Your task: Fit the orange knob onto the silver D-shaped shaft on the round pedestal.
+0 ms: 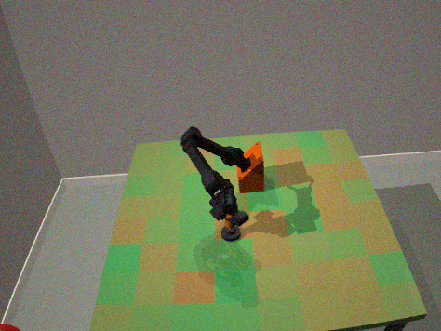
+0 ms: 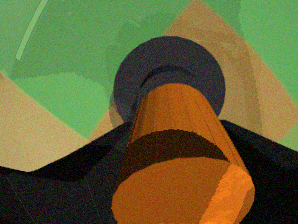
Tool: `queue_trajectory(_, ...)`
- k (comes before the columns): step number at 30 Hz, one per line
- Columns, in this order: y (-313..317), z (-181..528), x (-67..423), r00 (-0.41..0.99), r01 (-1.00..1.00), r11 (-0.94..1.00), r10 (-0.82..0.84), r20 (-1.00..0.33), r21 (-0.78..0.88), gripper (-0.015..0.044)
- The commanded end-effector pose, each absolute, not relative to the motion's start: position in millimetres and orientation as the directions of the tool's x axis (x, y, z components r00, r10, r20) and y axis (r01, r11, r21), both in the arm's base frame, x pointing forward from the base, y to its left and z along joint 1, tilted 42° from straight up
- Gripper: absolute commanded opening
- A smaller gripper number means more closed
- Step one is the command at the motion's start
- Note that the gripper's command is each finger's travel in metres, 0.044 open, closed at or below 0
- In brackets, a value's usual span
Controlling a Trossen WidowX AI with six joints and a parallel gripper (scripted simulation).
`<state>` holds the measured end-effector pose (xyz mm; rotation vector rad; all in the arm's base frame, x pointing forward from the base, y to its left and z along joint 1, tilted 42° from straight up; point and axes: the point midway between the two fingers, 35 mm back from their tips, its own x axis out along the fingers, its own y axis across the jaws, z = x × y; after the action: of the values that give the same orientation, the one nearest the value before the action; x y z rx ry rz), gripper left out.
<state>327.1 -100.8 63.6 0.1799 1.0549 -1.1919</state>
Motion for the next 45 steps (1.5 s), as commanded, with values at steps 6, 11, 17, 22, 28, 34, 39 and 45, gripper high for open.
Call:
queue_trajectory(6, -99.5, 65.0, 328.7, -0.014, 0.820, 0.417, -0.670, -0.742, -0.392, 0.0000)
queue_trajectory(11, -101.2, 62.5, 328.7, -0.014, 0.820, 0.417, -0.670, -0.742, -0.392, 0.0000)
queue_trajectory(17, -101.9, 62.5, 327.6, -0.014, 0.820, 0.417, -0.670, -0.742, -0.392, 0.0000)
queue_trajectory(22, -102.7, 62.6, 326.5, -0.014, 0.820, 0.417, -0.670, -0.742, -0.392, 0.0000)
queue_trajectory(28, -103.0, 62.3, 326.4, -0.014, 0.820, 0.417, -0.670, -0.742, -0.392, 0.0000)
queue_trajectory(34, -100.3, 65.8, 326.9, -0.014, 0.820, 0.417, -0.670, -0.742, -0.392, 0.0000)
queue_trajectory(39, -99.9, 66.8, 326.7, -0.014, 0.788, 0.449, -0.670, -0.742, -0.421, 0.0000)
queue_trajectory(45, -99.9, 64.8, 329.6, -0.014, 0.683, 0.535, -0.670, -0.742, -0.497, 0.0000)
